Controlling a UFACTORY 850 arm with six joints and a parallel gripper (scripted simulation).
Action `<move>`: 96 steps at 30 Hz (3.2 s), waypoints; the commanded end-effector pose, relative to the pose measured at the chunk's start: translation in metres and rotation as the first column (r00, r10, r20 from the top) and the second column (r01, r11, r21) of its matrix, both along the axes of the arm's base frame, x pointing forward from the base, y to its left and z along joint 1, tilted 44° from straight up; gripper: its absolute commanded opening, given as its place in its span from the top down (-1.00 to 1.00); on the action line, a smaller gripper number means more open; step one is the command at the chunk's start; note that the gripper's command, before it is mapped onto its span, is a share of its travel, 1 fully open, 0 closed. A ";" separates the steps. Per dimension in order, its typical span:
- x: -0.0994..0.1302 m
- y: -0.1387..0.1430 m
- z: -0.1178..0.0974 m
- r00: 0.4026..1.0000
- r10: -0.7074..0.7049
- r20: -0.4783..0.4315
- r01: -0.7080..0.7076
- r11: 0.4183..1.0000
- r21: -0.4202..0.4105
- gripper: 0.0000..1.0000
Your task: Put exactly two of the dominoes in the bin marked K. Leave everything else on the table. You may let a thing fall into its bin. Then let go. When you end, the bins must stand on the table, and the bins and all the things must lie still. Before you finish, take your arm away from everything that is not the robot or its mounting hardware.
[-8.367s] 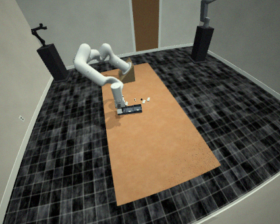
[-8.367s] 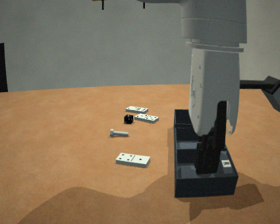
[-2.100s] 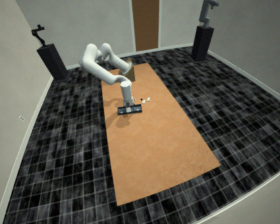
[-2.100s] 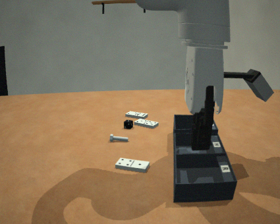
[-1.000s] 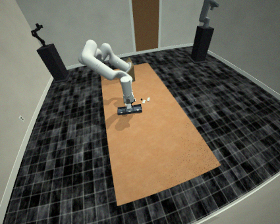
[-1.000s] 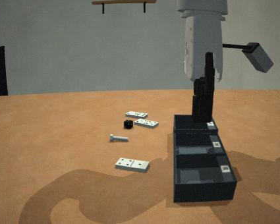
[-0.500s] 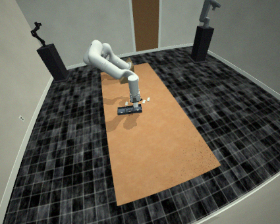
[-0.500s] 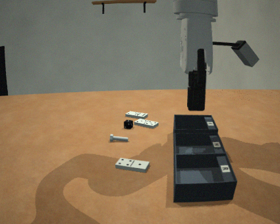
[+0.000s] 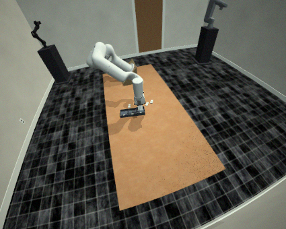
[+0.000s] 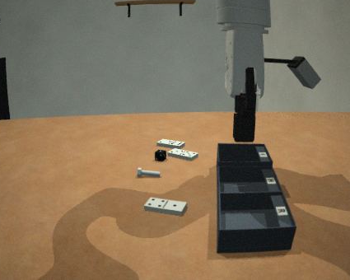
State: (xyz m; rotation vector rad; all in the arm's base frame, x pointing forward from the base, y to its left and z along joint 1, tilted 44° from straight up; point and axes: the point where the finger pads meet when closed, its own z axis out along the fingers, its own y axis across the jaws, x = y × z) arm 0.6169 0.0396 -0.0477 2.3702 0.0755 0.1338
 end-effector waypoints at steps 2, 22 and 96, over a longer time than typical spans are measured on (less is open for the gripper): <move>0.002 -0.009 -0.010 1.000 0.001 0.001 -0.001 1.000 0.000 0.85; 0.006 -0.029 -0.030 1.000 0.001 0.001 -0.001 1.000 0.000 0.85; -0.001 0.008 0.007 1.000 0.001 0.001 -0.001 1.000 0.001 0.85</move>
